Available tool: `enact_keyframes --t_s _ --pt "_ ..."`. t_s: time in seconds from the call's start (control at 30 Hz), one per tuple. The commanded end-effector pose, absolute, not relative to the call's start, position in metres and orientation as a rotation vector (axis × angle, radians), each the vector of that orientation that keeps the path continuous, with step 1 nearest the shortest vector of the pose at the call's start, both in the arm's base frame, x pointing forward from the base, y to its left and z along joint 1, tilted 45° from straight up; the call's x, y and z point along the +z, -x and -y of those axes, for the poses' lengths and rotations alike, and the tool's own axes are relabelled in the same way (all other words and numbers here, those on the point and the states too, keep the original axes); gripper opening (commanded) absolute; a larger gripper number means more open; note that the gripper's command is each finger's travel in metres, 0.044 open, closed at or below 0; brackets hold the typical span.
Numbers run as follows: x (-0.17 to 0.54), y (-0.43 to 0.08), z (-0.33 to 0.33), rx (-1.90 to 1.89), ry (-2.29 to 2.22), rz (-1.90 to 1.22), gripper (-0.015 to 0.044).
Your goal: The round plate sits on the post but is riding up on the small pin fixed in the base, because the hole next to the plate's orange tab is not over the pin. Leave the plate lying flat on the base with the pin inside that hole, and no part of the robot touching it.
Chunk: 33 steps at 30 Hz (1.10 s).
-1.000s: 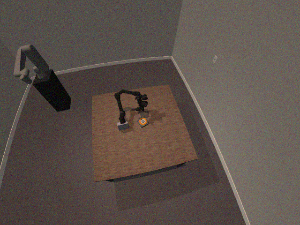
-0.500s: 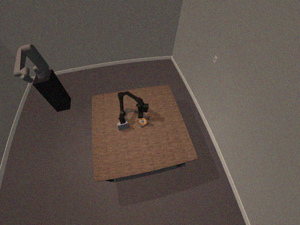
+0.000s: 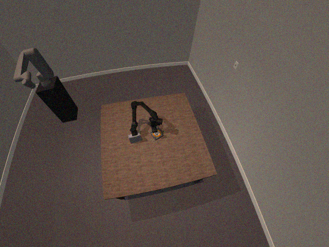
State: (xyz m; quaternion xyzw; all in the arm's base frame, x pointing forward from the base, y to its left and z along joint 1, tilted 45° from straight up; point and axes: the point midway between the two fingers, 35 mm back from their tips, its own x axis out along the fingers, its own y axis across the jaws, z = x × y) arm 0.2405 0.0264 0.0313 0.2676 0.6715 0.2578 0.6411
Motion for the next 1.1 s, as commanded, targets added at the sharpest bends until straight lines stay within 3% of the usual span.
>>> enact_keyframes --t_s 0.0,1.07 --pt "0.02 -0.239 -0.037 0.597 -0.616 -1.536 0.0" --pt "0.006 -0.259 -0.07 0.601 -0.618 -1.535 0.0"
